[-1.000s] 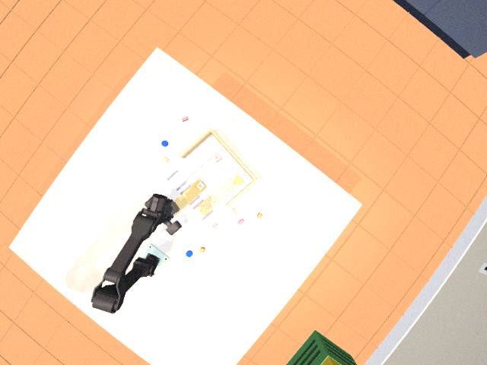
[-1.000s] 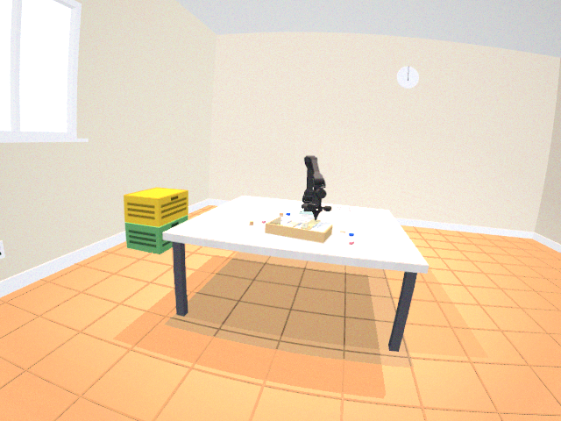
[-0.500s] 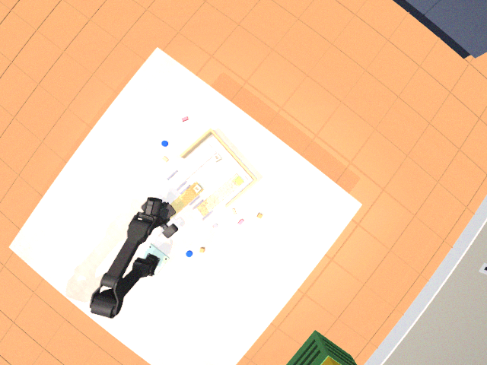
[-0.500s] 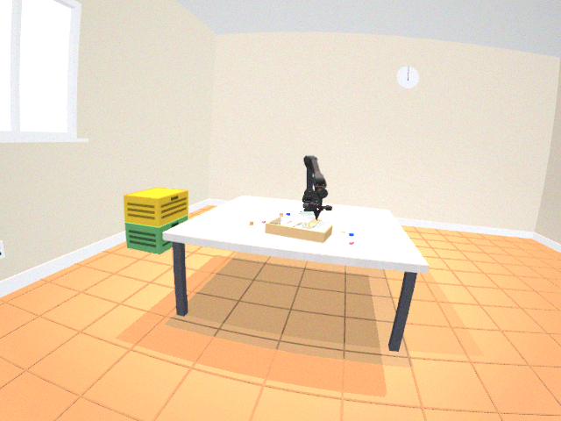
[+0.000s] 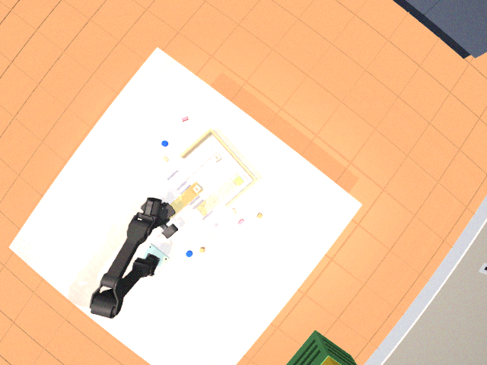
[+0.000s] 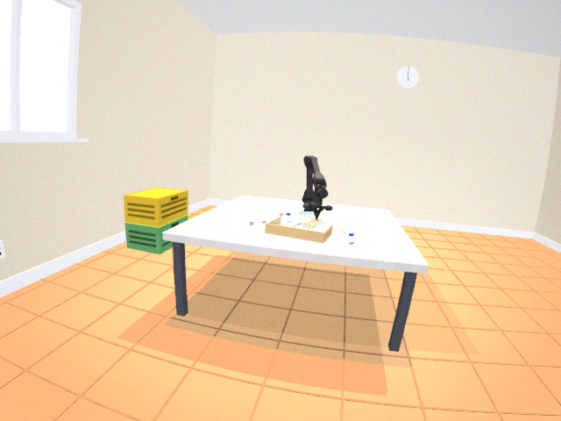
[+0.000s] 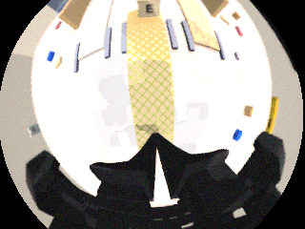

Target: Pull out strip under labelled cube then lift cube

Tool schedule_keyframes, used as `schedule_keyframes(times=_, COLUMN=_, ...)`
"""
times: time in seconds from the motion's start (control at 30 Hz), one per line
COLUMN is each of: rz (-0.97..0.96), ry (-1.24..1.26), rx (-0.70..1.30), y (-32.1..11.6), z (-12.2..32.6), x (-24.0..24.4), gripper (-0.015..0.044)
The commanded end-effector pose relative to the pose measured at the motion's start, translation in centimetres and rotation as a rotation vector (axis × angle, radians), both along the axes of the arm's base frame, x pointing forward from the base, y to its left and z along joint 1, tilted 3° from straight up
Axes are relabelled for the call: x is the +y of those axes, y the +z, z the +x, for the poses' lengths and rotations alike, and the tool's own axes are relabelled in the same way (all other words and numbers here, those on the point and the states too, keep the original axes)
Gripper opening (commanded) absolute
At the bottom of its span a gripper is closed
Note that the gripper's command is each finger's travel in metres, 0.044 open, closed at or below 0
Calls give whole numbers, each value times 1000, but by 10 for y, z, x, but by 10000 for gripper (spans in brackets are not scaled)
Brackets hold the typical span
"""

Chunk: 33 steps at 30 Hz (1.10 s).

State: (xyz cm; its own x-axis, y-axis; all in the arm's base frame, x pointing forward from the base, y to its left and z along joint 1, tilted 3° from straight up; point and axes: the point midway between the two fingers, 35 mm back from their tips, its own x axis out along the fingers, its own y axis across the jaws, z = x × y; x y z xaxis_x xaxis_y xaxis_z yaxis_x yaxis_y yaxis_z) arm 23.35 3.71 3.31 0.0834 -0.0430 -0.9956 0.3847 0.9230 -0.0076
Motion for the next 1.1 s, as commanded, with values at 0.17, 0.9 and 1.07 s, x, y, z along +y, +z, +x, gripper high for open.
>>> schedule_keyframes(times=0.17, rz=-2, ry=-5, rx=28, y=-5, z=-9, x=-1, gripper=0)
schedule_keyframes(times=0.9, rz=-1, ry=-5, rx=27, y=43, z=-1, x=2, gripper=0)
schedule_keyframes(times=1.07, rz=-4, ry=26, rx=28, y=41, z=7, x=-2, gripper=53)
